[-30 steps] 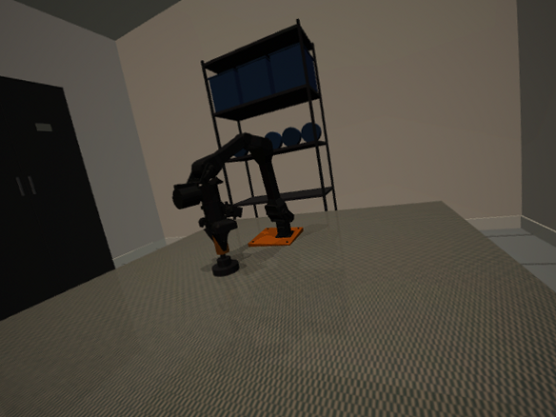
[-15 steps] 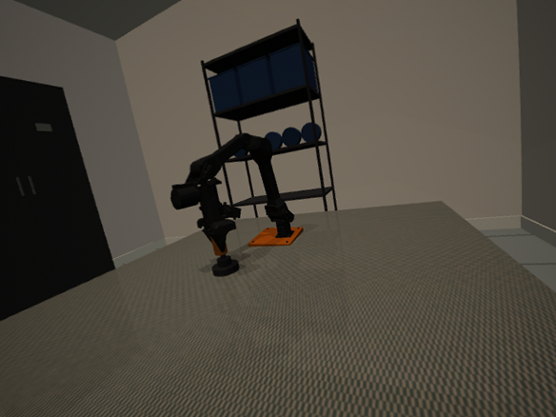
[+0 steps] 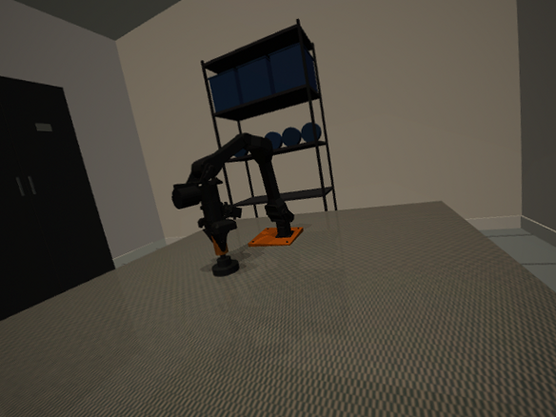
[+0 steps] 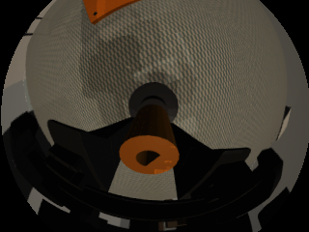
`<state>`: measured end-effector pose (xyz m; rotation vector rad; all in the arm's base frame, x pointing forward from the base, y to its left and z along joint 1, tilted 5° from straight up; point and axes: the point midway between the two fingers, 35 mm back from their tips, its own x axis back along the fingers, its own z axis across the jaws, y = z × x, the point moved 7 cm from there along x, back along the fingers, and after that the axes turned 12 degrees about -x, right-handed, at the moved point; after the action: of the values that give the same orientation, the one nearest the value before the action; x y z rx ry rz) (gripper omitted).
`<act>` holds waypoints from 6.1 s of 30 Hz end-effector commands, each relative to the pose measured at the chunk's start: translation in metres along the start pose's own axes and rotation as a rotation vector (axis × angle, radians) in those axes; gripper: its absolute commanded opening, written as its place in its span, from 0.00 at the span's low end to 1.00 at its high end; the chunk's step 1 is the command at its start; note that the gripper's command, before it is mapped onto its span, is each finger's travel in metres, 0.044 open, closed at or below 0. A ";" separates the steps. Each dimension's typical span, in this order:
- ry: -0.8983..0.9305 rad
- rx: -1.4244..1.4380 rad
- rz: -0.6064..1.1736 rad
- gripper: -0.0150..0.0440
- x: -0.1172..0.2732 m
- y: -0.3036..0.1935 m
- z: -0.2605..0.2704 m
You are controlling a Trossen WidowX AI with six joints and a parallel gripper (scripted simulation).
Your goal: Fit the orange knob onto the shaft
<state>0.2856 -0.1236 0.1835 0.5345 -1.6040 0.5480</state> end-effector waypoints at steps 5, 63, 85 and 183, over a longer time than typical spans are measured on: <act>-0.001 0.004 -0.004 0.25 0.003 0.003 0.001; 0.004 -2.719 -0.002 0.25 0.002 0.002 0.001; 0.003 -2.745 -0.002 0.25 0.005 -0.002 -0.001; 0.005 -3.134 -0.002 0.25 -0.018 0.001 0.000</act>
<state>0.2865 -0.1227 0.1680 -1.7272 -0.6627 -1.9130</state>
